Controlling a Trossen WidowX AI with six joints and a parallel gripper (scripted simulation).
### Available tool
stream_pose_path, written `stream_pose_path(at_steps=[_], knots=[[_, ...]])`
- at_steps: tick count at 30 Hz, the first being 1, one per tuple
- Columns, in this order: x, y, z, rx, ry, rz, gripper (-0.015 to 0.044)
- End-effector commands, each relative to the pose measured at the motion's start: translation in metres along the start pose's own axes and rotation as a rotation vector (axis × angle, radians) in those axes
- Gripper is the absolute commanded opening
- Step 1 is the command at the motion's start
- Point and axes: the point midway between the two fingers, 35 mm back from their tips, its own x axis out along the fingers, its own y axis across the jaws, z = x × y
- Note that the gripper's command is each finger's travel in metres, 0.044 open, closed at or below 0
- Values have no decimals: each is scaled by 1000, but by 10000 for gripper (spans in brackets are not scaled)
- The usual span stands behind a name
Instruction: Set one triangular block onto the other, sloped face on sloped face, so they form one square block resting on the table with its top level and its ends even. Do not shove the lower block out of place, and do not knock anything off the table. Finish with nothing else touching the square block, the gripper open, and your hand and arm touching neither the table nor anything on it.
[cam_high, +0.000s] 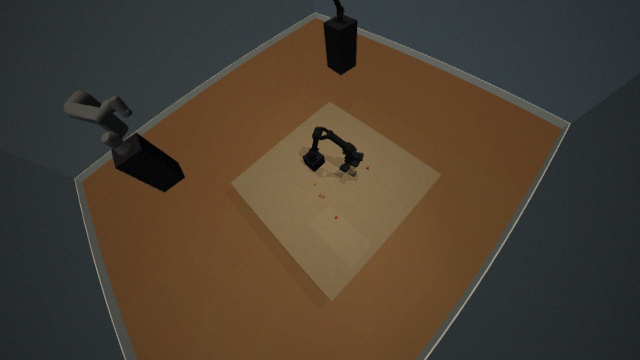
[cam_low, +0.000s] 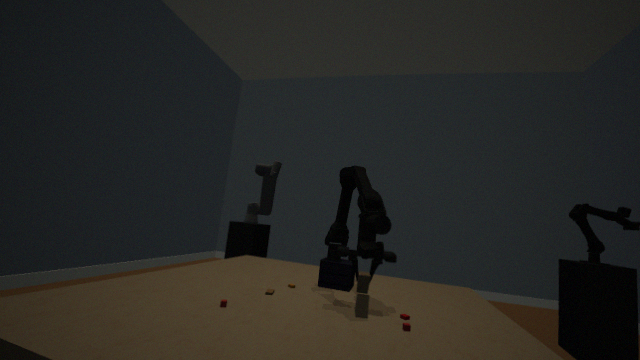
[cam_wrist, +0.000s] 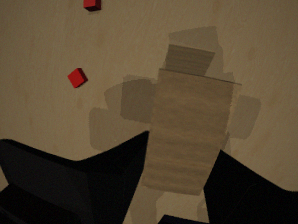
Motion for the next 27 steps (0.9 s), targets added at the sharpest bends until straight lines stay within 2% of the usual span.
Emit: stream_pose_path(at_steps=[1,6,27], knots=[[10,-1,3,-4,2,-4,0],[27,-2,8,-4,2,-4,0],[35,-2,10,0,6,-3,0]])
